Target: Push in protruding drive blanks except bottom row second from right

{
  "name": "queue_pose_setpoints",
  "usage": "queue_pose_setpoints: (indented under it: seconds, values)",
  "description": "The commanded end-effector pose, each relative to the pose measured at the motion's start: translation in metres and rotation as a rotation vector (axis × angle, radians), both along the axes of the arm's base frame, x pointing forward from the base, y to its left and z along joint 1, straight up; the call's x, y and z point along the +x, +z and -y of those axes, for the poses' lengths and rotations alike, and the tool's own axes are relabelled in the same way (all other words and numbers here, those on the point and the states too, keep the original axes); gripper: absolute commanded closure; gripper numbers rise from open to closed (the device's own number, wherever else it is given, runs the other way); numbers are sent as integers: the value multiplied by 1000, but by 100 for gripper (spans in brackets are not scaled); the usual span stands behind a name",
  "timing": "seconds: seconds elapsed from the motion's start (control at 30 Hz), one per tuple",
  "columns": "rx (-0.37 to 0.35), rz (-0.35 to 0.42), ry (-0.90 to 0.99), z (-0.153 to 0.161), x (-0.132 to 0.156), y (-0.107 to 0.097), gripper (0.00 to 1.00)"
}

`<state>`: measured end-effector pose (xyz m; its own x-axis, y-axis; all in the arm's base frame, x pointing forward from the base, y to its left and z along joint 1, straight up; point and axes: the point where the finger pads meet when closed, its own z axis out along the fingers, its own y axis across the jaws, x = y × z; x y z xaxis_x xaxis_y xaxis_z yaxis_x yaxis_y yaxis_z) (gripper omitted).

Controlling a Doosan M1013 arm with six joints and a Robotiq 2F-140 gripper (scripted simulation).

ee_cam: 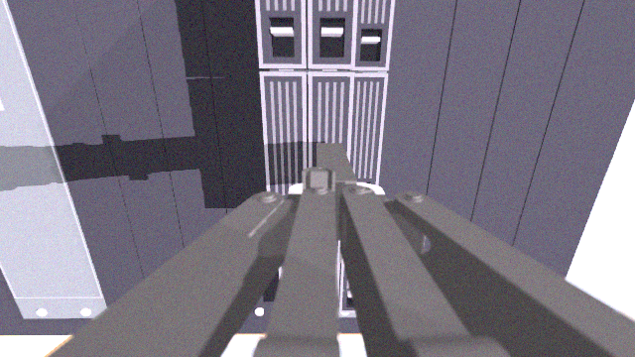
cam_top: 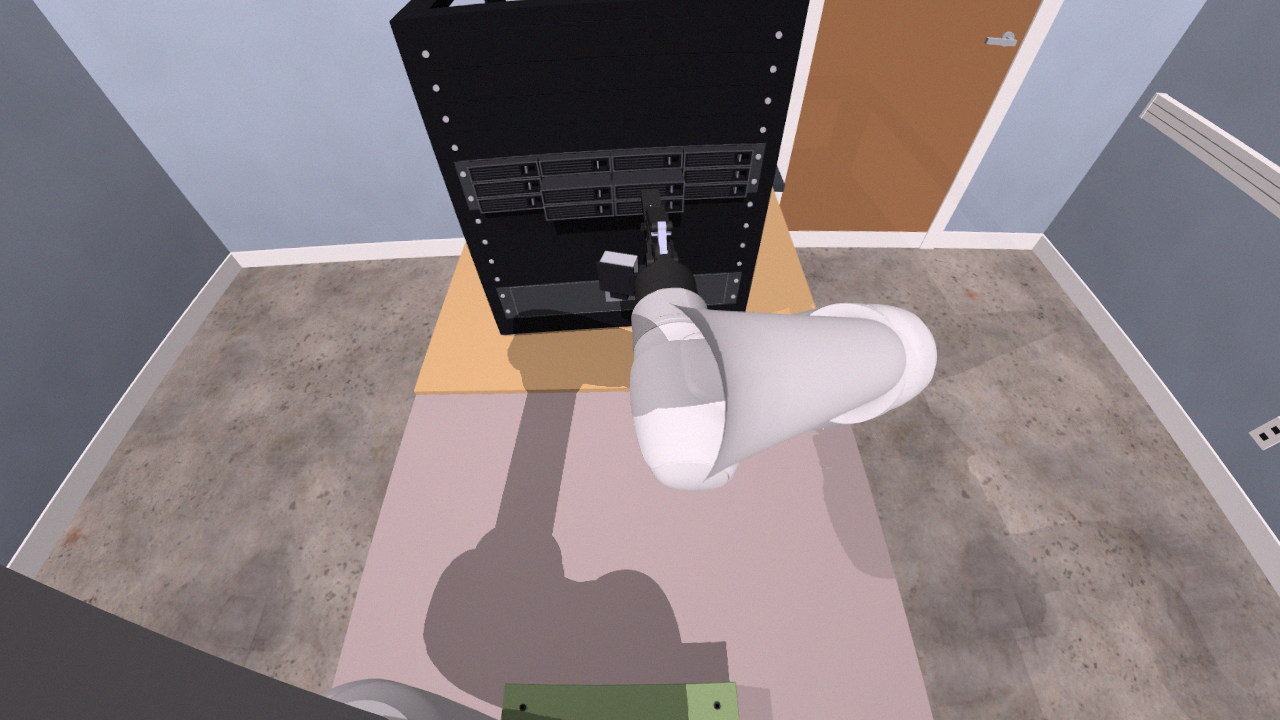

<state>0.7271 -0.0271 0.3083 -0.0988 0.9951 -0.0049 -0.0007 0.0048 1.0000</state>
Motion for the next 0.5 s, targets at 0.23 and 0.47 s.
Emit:
queue_pose_setpoints:
  seconds: [0.23, 0.47]
  values:
    - [-2, 0, -3, 0, 4, 1, 90]
    - [-2, 0, -3, 0, 11, 2, 90]
